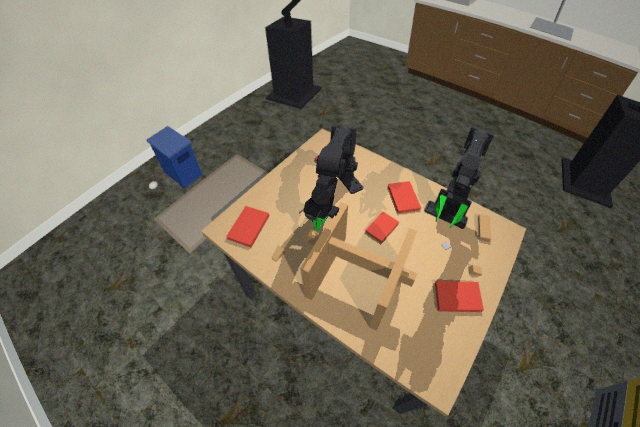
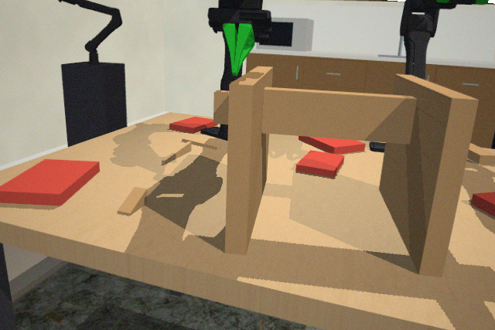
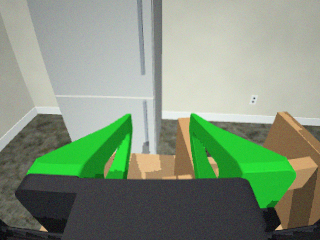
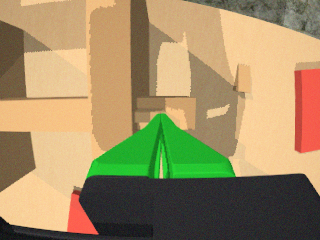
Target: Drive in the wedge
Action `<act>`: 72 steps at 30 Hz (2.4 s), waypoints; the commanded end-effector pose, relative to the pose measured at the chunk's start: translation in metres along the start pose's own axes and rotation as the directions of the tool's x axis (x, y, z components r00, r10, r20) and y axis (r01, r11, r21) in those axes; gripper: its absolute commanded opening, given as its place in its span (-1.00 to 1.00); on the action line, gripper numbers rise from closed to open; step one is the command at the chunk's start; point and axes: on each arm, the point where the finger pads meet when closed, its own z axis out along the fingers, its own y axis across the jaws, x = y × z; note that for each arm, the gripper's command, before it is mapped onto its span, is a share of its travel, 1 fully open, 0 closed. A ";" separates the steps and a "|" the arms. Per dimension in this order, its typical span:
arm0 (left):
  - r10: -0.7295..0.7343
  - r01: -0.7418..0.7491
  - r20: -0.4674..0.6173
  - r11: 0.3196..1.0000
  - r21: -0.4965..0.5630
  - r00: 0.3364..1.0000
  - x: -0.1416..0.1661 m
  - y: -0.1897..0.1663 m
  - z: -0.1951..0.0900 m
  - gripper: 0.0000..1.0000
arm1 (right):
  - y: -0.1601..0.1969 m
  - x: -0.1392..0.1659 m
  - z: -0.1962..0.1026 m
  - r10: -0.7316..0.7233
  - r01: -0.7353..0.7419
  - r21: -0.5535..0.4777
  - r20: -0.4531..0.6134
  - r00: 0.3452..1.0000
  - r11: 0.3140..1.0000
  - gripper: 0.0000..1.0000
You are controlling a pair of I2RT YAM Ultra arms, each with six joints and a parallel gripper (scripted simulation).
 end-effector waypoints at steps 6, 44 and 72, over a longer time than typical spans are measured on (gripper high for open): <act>0.006 -0.006 0.010 1.000 0.006 1.000 -0.004 -0.003 -0.001 -0.12 | -0.006 -0.024 -0.040 0.022 -0.020 -0.012 0.129 0.991 1.000 -1.00; 0.006 -0.006 0.010 1.000 0.006 1.000 -0.004 -0.003 -0.001 -0.12 | -0.008 -0.013 -0.023 0.028 -0.027 -0.008 0.105 0.994 1.000 -1.00; 0.006 -0.006 0.010 1.000 0.006 1.000 -0.004 -0.003 -0.001 -0.12 | -0.007 -0.006 -0.011 0.033 -0.031 -0.015 0.099 0.995 0.999 -1.00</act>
